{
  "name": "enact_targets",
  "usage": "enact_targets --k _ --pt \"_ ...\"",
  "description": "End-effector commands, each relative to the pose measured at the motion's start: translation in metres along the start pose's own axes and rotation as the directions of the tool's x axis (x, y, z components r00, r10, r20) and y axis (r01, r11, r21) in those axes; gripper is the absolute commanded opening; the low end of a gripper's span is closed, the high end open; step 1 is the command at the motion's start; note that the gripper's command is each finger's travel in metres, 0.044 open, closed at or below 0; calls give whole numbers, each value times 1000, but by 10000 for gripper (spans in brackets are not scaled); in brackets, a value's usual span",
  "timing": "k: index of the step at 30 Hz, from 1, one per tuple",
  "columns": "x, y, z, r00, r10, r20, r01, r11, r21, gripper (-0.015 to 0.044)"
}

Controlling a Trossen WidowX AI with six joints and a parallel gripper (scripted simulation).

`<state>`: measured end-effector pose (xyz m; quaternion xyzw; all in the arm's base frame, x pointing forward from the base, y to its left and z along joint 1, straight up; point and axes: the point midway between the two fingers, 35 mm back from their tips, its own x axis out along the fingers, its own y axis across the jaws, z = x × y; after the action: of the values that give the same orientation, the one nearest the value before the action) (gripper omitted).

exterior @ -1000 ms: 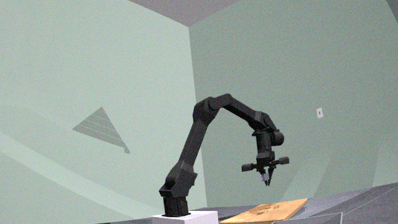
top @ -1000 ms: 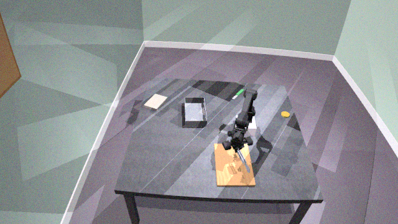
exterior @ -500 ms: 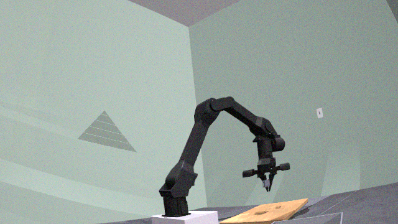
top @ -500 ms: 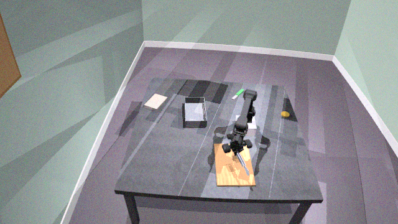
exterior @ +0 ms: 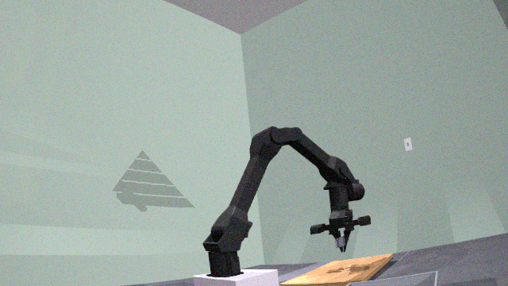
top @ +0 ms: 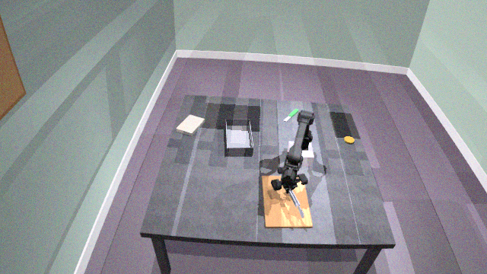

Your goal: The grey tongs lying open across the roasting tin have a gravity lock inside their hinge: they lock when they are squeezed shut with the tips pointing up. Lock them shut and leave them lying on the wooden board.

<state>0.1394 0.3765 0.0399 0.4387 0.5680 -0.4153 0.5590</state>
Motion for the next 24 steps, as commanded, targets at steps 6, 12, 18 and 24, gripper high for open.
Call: enact_targets --k 6,12,18,24 --pt "17 0 1 1000 2 3 -2 1000 -3 -150" --pt "26 -1 2 1000 2 4 -2 1000 -3 -150" --pt "25 -2 2 1000 -2 3 2 1000 0 -124" --pt "25 -2 2 1000 -2 3 2 1000 0 34"
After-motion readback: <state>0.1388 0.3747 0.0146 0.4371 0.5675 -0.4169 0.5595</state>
